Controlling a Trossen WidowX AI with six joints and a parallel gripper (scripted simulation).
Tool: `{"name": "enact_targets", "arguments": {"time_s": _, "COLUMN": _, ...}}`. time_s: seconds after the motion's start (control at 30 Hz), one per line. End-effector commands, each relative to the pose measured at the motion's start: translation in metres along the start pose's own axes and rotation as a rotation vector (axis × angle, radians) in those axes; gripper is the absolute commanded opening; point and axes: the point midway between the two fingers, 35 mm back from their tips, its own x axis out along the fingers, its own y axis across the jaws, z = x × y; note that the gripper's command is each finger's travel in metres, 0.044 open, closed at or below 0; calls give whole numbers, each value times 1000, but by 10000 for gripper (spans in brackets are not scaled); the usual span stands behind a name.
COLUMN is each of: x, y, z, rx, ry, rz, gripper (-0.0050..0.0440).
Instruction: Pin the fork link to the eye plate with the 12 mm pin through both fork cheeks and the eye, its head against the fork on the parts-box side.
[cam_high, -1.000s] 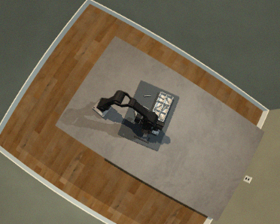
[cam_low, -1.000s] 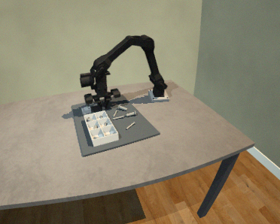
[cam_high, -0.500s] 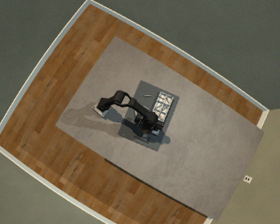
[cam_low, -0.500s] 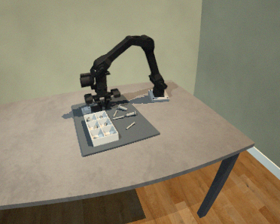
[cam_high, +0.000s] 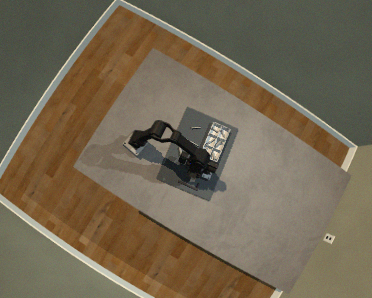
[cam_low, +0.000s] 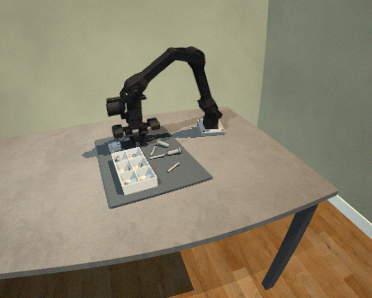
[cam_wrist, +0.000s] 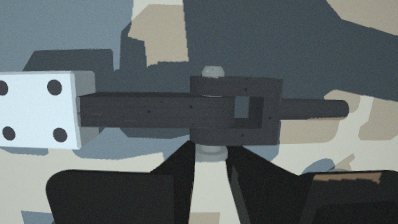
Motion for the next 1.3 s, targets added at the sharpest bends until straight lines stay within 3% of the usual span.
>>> {"name": "enact_targets", "arguments": {"time_s": 0.0, "x": -3, "y": 2, "z": 2, "rx": 0, "ry": -6, "rz": 13, "gripper": -50}}
{"name": "enact_targets", "arguments": {"time_s": 0.3, "x": -3, "y": 2, "z": 2, "rx": 0, "ry": -6, "rz": 13, "gripper": -50}}
{"name": "enact_targets", "arguments": {"time_s": 0.33, "x": -3, "y": 2, "z": 2, "rx": 0, "ry": -6, "rz": 13, "gripper": 150}}
{"name": "enact_targets", "arguments": {"time_s": 1.27, "x": -4, "y": 1, "z": 1, "rx": -2, "ry": -2, "rz": 13, "gripper": 150}}
